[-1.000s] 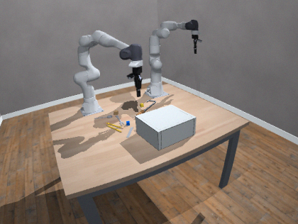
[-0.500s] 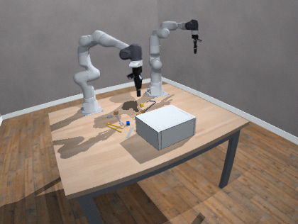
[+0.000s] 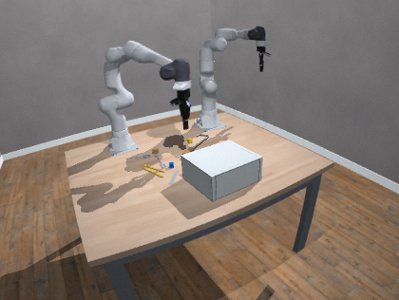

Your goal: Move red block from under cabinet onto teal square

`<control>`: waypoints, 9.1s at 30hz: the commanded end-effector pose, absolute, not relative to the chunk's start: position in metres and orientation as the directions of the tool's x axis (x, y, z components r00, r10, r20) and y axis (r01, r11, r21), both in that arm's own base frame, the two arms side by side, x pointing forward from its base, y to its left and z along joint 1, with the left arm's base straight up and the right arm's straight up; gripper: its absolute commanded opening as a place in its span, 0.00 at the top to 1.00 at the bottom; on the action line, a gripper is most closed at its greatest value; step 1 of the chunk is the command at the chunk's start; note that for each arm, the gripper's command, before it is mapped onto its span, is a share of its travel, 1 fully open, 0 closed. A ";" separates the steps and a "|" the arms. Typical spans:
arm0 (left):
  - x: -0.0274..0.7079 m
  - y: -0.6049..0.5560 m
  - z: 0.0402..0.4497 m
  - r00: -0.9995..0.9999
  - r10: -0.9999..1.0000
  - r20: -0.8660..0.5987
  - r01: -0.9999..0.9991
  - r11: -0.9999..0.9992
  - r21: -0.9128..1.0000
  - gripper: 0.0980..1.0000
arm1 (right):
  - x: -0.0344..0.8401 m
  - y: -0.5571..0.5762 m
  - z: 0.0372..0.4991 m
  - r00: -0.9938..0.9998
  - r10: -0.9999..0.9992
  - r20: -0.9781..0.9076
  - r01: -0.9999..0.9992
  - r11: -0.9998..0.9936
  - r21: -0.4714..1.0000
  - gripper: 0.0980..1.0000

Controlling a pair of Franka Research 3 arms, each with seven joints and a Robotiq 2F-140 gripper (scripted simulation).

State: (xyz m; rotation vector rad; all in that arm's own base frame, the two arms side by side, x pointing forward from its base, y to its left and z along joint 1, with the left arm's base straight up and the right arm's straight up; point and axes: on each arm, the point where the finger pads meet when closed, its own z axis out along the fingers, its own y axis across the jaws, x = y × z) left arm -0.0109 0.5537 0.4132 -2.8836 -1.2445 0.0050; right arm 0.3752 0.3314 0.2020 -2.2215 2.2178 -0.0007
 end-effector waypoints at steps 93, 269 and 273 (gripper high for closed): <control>-0.011 0.554 0.413 0.686 0.728 -0.002 0.728 -0.686 -0.002 0.00 | 0.377 0.332 0.203 0.568 -0.823 0.000 -0.823 -0.568 0.000 1.00; -0.011 0.554 0.413 0.686 0.728 -0.002 0.728 -0.686 -0.002 0.00 | 0.378 0.331 0.078 0.568 -0.823 0.000 -0.823 -0.568 0.000 0.66; -0.011 0.554 0.413 0.686 0.728 -0.002 0.728 -0.686 -0.002 0.00 | 0.378 0.331 0.078 0.568 -0.823 0.000 -0.823 -0.568 0.000 0.66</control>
